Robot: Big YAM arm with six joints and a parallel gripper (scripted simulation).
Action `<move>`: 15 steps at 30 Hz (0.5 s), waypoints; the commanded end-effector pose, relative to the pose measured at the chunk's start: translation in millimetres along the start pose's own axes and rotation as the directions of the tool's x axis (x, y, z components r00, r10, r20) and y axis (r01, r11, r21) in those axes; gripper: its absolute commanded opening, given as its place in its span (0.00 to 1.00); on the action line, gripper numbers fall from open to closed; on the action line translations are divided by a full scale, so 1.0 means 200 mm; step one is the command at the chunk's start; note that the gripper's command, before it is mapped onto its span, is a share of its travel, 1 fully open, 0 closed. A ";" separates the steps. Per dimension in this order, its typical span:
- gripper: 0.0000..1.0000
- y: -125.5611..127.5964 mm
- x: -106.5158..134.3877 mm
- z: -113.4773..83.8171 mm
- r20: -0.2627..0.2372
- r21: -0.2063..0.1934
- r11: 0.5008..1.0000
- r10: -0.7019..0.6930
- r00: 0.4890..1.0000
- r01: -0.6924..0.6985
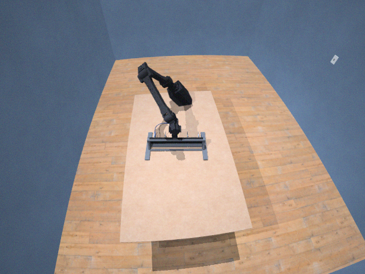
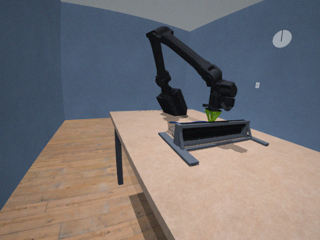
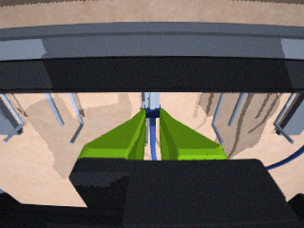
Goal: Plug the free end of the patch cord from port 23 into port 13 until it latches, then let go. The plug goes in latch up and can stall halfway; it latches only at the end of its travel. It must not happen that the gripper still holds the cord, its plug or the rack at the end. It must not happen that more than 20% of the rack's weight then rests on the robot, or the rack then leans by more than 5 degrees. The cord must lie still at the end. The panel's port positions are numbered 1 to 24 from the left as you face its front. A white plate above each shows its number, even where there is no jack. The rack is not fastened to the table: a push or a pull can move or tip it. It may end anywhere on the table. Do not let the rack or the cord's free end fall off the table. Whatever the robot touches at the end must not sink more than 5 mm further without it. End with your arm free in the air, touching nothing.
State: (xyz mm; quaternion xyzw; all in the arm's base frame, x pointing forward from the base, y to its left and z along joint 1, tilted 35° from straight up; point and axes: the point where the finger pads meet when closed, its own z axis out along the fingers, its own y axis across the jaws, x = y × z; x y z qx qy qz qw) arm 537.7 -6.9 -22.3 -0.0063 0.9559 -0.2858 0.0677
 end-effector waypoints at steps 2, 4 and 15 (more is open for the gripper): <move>0.00 -0.04 -0.09 0.00 0.008 0.000 1.000 0.024 1.000 -0.024; 0.00 -0.04 -0.09 0.00 0.009 0.000 1.000 0.025 1.000 -0.025; 0.00 -0.04 -0.10 0.00 0.010 0.000 1.000 0.027 1.000 -0.027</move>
